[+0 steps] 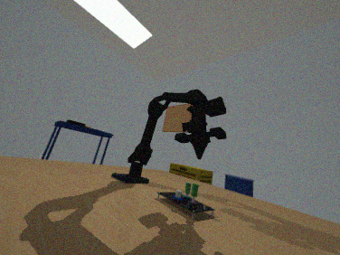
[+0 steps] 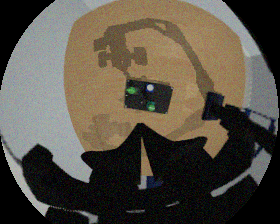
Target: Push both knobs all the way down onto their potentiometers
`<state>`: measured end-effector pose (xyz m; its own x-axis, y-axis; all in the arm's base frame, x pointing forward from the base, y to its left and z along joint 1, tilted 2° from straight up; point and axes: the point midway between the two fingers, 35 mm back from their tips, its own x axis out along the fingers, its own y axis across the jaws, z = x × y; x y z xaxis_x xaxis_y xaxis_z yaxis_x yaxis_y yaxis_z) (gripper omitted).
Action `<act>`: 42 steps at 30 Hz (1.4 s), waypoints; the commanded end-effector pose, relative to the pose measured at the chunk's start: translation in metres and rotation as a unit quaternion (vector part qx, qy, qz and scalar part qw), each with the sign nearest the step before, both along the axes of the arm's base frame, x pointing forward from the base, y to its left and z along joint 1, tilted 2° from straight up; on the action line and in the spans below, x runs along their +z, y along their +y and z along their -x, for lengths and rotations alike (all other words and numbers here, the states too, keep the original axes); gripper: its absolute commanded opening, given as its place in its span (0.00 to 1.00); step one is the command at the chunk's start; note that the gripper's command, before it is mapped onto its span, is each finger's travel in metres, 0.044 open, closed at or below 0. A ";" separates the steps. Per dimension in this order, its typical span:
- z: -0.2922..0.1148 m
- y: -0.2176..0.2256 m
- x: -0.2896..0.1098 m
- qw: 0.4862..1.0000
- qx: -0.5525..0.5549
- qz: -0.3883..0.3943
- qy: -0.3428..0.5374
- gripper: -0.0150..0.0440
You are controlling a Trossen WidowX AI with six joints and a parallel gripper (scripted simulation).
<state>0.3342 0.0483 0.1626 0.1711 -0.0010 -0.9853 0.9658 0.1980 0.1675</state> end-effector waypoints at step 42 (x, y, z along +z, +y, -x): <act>0.019 -0.010 -0.079 0.996 0.012 -0.006 0.093 0.25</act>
